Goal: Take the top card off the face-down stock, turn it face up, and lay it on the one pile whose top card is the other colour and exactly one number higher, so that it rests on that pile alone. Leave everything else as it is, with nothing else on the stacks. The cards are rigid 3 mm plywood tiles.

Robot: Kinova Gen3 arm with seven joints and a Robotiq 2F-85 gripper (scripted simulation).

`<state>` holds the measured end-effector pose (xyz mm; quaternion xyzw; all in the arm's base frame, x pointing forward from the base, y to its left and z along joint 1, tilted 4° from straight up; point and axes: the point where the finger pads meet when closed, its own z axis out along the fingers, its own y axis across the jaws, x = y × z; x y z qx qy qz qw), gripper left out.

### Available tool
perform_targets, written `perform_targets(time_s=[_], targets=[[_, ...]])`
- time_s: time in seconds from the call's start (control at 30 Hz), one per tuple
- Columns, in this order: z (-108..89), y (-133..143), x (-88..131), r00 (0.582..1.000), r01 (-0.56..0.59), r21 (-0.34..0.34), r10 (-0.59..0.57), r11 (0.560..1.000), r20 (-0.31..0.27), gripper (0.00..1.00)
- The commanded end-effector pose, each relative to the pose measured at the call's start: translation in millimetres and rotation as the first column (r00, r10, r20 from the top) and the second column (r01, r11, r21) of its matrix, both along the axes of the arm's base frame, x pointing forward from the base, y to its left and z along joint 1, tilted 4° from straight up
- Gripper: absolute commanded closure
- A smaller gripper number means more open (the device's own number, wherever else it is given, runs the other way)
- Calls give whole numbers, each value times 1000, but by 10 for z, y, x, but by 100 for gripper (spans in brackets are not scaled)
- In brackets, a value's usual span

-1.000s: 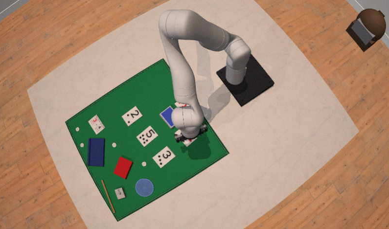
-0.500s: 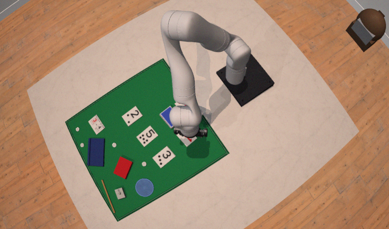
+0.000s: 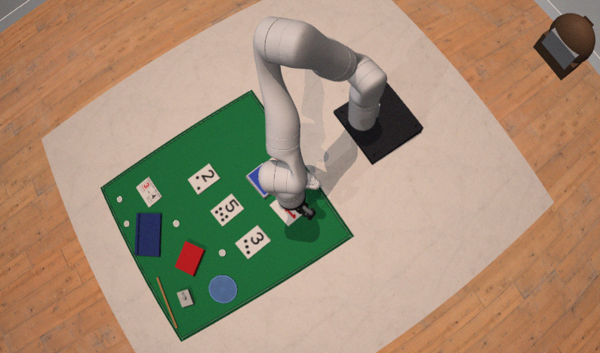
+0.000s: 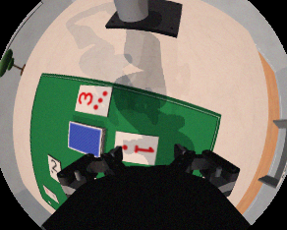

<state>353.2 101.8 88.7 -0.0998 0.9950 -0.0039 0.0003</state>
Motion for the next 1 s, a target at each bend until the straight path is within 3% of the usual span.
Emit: perform_targets(time_s=[0.0,0.07,0.17,0.33,0.47,0.63,0.7,0.97], targets=[[1,15,-6,996,92,-6,-92,996,7,15],[-7,2,-5,982,190,-4,-190,982,9,15],[-10,-5,-4,971,238,-3,-238,971,9,15],[-23,-39,6,885,465,2,-465,885,14,15],[-29,-66,20,782,623,8,-623,782,18,15],[-32,-99,42,624,781,19,-781,624,22,15],[-32,-99,42,624,781,19,-781,624,22,15],[-27,-147,83,352,935,40,-936,352,23,15]])
